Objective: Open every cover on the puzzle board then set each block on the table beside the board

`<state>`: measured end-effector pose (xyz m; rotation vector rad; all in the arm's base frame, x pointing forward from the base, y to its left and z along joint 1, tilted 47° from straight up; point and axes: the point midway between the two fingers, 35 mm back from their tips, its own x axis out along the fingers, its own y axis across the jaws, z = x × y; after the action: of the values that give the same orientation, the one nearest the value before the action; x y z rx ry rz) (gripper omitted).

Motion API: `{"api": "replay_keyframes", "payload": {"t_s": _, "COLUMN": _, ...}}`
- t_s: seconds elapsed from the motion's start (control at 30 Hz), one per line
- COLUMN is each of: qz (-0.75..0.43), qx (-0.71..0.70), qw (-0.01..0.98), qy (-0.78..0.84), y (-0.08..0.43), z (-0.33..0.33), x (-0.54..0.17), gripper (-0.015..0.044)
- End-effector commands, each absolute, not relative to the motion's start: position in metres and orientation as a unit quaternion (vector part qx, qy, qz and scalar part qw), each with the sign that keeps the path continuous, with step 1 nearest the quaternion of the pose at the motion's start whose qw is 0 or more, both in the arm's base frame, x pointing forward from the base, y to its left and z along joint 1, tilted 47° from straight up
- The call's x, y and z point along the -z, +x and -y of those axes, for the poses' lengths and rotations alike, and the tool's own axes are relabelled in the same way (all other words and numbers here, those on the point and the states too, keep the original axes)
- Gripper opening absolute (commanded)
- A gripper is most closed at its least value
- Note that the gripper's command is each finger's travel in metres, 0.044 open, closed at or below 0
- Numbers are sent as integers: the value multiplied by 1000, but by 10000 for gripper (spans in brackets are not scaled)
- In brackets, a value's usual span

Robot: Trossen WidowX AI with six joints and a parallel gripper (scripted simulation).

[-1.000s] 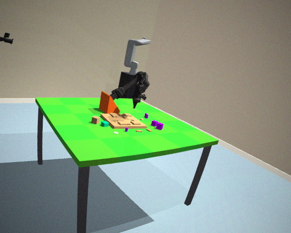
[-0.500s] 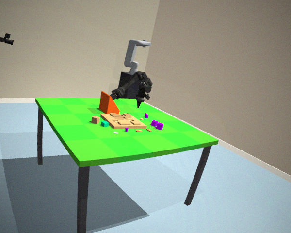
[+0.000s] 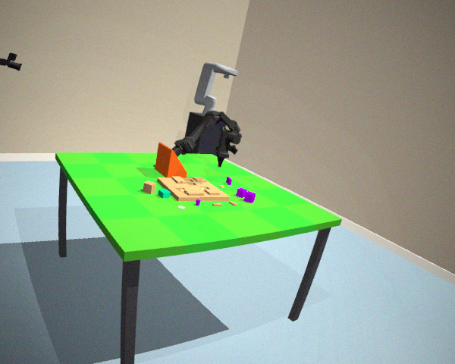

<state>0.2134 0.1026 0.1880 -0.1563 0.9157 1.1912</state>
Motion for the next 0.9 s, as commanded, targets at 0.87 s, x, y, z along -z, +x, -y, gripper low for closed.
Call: {"api": "replay_keyframes", "payload": {"t_s": 0.87, "qz": -418, "qx": -539, "qw": 727, "qy": -76, "y": 220, "z": -133, "x": -158, "gripper": 80}}
